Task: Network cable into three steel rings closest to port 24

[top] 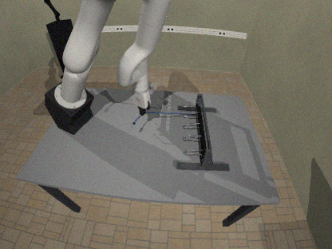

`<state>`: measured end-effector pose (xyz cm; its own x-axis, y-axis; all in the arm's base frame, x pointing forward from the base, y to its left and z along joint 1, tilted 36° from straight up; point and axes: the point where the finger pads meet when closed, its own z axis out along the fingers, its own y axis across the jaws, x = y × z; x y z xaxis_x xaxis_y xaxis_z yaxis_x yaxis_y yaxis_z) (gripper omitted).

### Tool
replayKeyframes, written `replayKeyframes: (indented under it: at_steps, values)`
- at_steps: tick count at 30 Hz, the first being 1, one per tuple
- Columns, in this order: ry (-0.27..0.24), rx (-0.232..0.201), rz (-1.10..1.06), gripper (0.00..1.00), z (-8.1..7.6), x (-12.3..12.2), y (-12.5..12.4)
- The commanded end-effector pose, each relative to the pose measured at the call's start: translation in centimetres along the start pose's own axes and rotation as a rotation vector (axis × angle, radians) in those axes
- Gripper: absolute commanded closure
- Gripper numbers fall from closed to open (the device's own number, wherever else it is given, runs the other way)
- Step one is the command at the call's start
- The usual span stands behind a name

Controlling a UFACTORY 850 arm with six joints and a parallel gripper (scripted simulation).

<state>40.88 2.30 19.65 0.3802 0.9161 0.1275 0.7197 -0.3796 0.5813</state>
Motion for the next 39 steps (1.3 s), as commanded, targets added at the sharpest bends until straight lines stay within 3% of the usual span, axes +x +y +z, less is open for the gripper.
replayKeyframes:
  at_steps: [1, 14, 26, 29, 31, 39]
  values:
    - [-0.004, -0.002, -0.004, 1.0, 0.0, 0.0, 0.2]
    - [-0.069, -0.021, -0.069, 1.0, 0.5, -0.3, 4.4]
    - [-0.164, 0.014, -0.22, 1.0, 1.1, -0.4, 13.6]
    - [-0.166, 0.032, -0.26, 1.0, 1.1, -0.2, 15.9]
    - [-0.166, 0.032, -0.26, 1.0, 1.1, -0.2, 15.9]
    - [-0.122, 0.062, -0.371, 1.0, 1.0, 1.1, 22.4]
